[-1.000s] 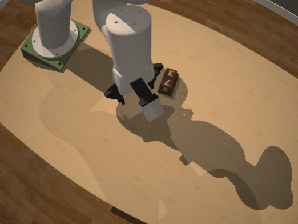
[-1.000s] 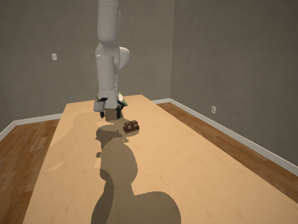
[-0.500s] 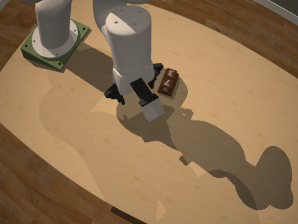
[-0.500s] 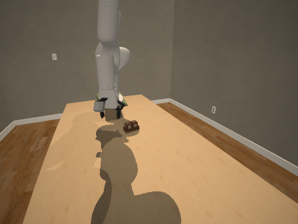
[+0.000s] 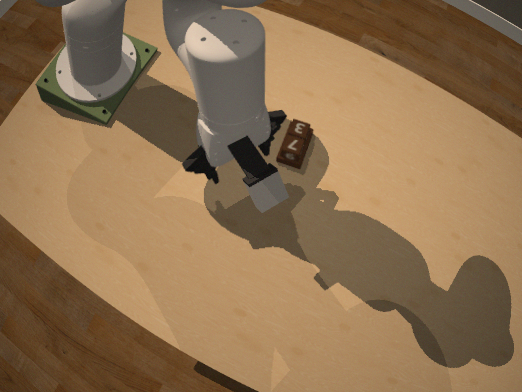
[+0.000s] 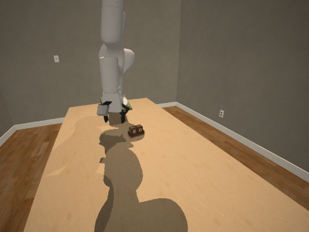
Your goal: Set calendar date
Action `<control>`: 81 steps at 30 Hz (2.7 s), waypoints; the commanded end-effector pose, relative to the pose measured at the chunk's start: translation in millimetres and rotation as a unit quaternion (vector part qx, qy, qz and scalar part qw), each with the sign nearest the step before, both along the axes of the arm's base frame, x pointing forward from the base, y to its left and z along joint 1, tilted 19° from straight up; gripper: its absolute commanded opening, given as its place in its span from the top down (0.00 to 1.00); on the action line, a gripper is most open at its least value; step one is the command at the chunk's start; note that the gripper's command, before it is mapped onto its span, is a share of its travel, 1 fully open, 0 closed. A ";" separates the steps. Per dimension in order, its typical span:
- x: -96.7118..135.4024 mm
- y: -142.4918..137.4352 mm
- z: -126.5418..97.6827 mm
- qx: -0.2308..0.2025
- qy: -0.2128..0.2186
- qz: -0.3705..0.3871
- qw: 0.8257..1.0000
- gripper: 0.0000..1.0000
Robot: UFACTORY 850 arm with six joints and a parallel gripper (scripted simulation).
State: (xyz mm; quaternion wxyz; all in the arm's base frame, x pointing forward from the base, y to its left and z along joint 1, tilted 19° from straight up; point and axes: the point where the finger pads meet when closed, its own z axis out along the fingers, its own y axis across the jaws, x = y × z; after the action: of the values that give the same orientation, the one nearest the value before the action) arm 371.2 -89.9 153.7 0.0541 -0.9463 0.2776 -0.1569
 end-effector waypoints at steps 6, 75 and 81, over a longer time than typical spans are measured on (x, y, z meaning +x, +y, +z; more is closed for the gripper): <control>0.4 -0.2 0.6 0.000 -0.001 0.000 1.000 0.00; -18.5 0.2 57.1 -0.005 0.000 0.014 1.000 0.00; -12.4 9.9 57.8 -0.040 0.001 0.117 0.992 0.00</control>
State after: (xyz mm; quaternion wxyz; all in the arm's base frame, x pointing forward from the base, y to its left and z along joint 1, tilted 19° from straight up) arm 354.3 -86.4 210.4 0.0528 -0.9581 0.2269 -0.1664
